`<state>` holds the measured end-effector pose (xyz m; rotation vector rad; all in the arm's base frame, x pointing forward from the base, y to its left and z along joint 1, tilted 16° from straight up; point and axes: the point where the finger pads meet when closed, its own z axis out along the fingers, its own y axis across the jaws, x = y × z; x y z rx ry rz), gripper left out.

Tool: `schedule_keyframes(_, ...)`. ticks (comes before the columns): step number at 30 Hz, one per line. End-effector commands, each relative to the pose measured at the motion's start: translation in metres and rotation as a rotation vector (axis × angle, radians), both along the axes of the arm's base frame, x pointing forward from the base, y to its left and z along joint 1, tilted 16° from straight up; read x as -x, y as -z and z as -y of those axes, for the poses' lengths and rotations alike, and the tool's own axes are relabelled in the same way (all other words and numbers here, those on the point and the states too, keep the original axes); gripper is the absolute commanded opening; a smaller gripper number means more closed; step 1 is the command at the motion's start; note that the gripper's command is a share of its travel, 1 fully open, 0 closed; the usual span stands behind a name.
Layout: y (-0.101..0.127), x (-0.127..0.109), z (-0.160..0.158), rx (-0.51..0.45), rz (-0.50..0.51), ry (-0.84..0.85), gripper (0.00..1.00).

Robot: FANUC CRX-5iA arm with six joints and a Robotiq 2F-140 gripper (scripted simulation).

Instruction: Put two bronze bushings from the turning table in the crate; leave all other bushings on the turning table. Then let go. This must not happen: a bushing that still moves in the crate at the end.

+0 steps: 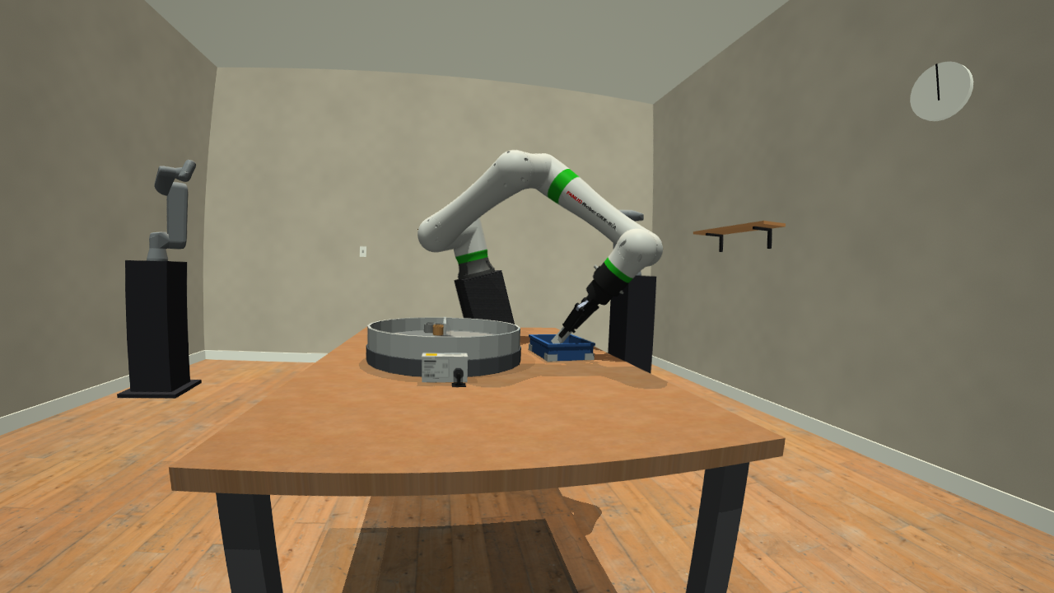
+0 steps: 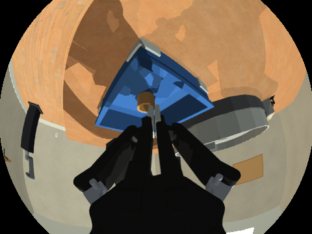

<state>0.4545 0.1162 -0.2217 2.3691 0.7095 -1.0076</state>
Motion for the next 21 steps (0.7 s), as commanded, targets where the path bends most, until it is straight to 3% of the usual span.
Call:
schedule_keyframes(1, -0.0001, -0.0002, -0.0001, 0.0, 0.0, 0.0, 0.0)
schedule_keyframes(5, -0.0001, -0.0002, -0.0001, 0.0, 0.0, 0.0, 0.0)
schedule_keyframes(6, -0.0001, -0.0002, -0.0001, 0.0, 0.0, 0.0, 0.07)
schedule_keyframes(21, -0.0001, -0.0002, -0.0001, 0.0, 0.0, 0.0, 0.07)
